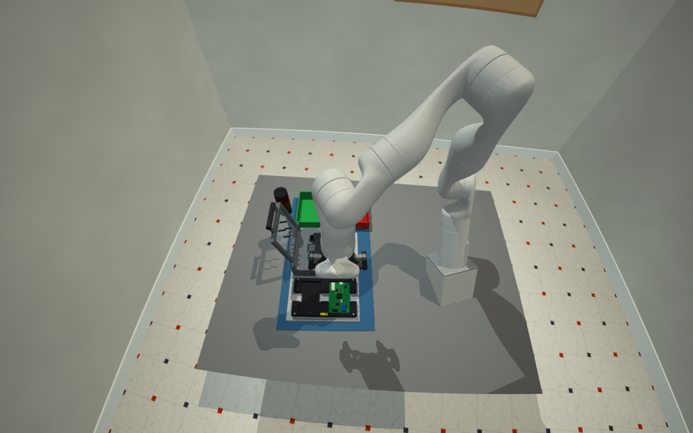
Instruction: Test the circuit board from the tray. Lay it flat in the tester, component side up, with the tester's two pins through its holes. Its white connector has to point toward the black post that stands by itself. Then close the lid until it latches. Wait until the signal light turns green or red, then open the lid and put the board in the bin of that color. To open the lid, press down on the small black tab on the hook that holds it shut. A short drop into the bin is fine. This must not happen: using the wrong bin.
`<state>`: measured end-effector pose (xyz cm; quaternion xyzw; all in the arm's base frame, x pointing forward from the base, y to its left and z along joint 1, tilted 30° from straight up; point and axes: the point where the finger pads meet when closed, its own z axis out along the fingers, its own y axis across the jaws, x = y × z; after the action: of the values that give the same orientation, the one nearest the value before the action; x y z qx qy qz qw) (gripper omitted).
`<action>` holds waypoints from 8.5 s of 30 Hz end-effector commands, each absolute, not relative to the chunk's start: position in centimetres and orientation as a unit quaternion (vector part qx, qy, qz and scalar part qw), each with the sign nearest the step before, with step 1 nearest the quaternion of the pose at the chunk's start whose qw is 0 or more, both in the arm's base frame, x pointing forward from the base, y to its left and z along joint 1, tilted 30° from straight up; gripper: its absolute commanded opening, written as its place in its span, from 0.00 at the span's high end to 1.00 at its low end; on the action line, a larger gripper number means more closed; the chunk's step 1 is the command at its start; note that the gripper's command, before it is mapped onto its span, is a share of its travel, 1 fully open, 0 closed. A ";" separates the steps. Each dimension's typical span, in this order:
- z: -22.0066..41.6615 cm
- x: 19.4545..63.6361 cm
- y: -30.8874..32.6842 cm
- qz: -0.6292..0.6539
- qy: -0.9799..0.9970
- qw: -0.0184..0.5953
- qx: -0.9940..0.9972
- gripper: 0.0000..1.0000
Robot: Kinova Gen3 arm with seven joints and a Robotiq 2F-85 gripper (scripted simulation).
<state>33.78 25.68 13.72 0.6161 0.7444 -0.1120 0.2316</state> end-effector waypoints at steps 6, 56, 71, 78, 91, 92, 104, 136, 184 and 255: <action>10.1 34.6 23.1 -0.121 0.740 0.234 0.619 0.00; -1.5 37.2 16.8 -0.121 0.740 0.234 0.619 0.00; -1.5 37.2 16.8 -0.121 0.740 0.234 0.619 0.00; -1.6 37.2 16.8 -0.121 0.740 0.234 0.619 0.00; -4.0 37.8 15.4 -0.121 0.740 0.234 0.619 0.00; -4.0 37.8 15.4 -0.121 0.740 0.234 0.619 0.00; -5.2 38.1 14.7 -0.121 0.740 0.234 0.619 0.00; -5.9 38.3 14.3 -0.121 0.740 0.234 0.619 0.00; -6.5 38.4 14.0 -0.121 0.740 0.234 0.619 0.13; -6.5 38.4 14.0 -0.121 0.740 0.234 0.619 0.23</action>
<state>38.37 13.96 -6.51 0.6195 0.7396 -0.1211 0.2336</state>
